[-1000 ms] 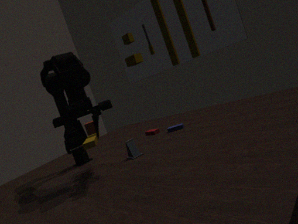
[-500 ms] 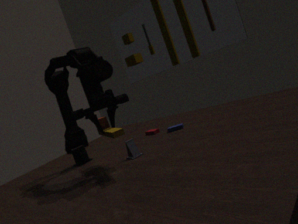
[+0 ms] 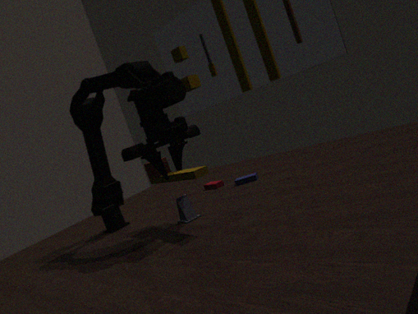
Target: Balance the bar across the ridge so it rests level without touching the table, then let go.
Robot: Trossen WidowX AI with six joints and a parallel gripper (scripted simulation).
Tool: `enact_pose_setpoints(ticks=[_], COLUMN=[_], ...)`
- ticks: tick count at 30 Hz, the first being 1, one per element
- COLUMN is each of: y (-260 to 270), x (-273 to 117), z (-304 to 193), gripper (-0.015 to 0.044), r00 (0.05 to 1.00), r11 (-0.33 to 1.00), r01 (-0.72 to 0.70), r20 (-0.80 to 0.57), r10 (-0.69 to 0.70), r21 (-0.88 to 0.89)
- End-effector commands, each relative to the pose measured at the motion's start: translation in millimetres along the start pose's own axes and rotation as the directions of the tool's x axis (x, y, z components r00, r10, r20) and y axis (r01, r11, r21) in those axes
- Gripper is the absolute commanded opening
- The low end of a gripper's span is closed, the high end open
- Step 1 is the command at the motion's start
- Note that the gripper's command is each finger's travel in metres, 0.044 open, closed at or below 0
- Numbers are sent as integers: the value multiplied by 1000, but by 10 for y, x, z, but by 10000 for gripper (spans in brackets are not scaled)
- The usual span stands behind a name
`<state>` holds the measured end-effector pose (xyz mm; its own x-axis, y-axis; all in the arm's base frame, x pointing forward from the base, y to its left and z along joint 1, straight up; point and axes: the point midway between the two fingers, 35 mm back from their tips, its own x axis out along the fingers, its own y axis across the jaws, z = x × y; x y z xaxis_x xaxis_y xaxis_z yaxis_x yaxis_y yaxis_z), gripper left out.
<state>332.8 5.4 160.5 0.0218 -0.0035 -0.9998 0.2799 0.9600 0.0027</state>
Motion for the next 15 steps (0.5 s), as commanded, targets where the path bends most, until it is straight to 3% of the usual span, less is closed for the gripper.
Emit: enact_pose_setpoints(ticks=[1,15], y=[96,115], x=[-26,157], z=[21,33], gripper=[0,0], r00=[1000,1000], r11=[1000,1000], r01=[-6,-6], r20=[5,5], r10=[6,7], r21=[-26,-26])
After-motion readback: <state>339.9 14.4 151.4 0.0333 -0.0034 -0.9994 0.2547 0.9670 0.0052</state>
